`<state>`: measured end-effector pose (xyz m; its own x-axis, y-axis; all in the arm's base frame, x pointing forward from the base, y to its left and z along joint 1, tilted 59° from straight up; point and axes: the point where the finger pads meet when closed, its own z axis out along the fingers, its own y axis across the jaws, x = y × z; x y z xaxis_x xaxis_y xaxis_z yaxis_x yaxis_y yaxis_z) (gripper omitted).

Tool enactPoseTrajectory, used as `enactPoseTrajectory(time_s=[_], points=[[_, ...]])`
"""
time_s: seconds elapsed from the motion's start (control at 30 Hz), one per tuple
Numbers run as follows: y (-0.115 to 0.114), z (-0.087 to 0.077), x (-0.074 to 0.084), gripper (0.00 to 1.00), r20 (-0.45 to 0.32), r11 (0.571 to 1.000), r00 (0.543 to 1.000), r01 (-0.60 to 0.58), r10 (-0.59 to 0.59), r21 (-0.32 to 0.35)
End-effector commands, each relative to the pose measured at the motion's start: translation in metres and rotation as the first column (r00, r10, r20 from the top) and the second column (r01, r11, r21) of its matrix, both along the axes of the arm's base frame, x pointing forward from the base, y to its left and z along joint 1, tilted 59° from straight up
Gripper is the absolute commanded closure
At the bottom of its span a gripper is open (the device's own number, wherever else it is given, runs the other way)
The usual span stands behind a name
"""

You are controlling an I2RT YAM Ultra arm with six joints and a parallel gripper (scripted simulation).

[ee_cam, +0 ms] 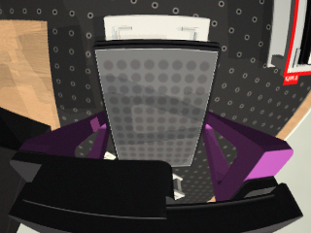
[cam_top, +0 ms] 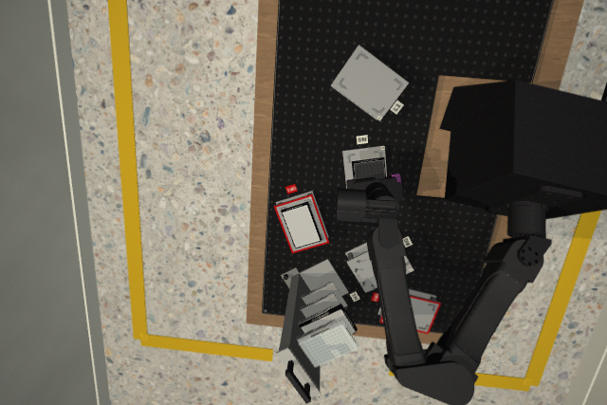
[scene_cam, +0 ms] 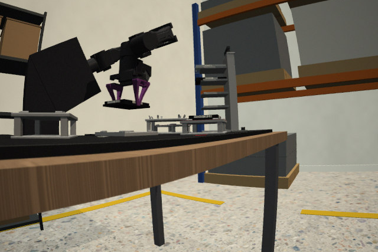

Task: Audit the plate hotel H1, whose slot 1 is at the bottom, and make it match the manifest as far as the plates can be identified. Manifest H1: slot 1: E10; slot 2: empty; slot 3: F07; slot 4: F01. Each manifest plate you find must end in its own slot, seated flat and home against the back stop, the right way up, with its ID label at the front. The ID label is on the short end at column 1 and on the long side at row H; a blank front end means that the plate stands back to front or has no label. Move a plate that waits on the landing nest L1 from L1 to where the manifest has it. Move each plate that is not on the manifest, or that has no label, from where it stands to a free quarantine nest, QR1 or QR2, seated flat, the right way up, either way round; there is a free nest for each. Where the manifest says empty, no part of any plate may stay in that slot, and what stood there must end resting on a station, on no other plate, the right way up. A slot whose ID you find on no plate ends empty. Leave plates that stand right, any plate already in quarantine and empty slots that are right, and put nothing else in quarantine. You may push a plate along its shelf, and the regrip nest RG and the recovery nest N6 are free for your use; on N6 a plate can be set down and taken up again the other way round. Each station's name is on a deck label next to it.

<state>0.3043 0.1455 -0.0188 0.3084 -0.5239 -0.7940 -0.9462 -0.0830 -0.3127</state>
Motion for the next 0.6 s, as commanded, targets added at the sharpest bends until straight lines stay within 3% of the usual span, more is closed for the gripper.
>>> enactPoseTrajectory(time_s=[0.0, 0.57], points=[[-0.011, 0.007, 0.0, 0.14, -0.005, 1.0, 1.0, 0.012, -0.012, 0.01], [-0.045, 0.028, -0.004, 0.14, -0.005, 1.0, 1.0, 0.012, -0.012, 0.009]])
